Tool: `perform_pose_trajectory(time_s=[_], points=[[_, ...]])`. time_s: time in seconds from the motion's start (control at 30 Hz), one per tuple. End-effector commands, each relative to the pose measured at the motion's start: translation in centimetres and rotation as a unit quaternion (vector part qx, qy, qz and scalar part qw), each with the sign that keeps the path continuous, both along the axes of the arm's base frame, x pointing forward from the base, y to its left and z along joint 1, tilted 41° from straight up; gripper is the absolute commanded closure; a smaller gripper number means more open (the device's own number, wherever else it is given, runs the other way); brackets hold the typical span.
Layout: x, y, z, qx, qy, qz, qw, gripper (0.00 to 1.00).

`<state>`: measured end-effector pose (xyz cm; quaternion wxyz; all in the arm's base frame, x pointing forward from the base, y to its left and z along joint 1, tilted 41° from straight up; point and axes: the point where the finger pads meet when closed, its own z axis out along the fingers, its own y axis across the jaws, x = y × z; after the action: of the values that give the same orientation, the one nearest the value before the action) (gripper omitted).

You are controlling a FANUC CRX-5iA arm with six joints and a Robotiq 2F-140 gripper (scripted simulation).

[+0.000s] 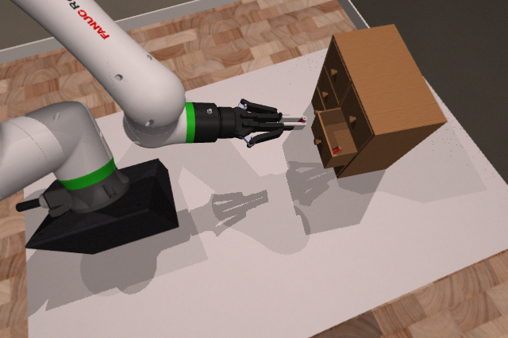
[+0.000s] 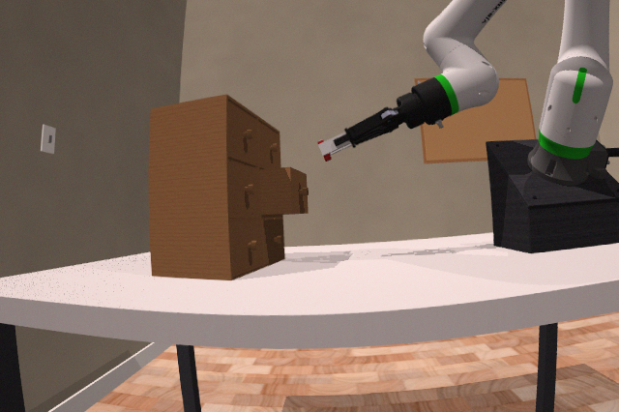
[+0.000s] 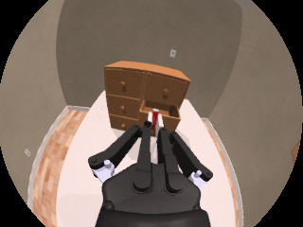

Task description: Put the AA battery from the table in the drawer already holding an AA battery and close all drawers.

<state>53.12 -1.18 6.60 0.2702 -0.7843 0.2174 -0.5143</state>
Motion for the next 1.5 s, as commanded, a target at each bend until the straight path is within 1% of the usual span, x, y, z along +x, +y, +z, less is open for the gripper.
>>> perform_pose_trajectory(time_s=[0.0,0.07,0.13,0.4,0.63,1.03,1.47], points=[[2.0,-0.1,-0.1,0.0,0.0,0.0,1.0,0.94],[2.9,-0.1,-0.2,0.0,0.0,0.0,1.0,0.94],[2.9,-0.1,-0.2,0.0,0.0,0.0,1.0,0.94],[6.2,-0.2,-0.5,0.0,0.0,0.0,1.0,0.94],[8.4,-0.2,-0.6,0.0,0.0,0.0,1.0,0.94],[10.0,-0.3,-0.7,0.0,0.0,0.0,1.0,0.94],[10.2,-0.3,-0.8,0.0,0.0,0.0,1.0,0.94]])
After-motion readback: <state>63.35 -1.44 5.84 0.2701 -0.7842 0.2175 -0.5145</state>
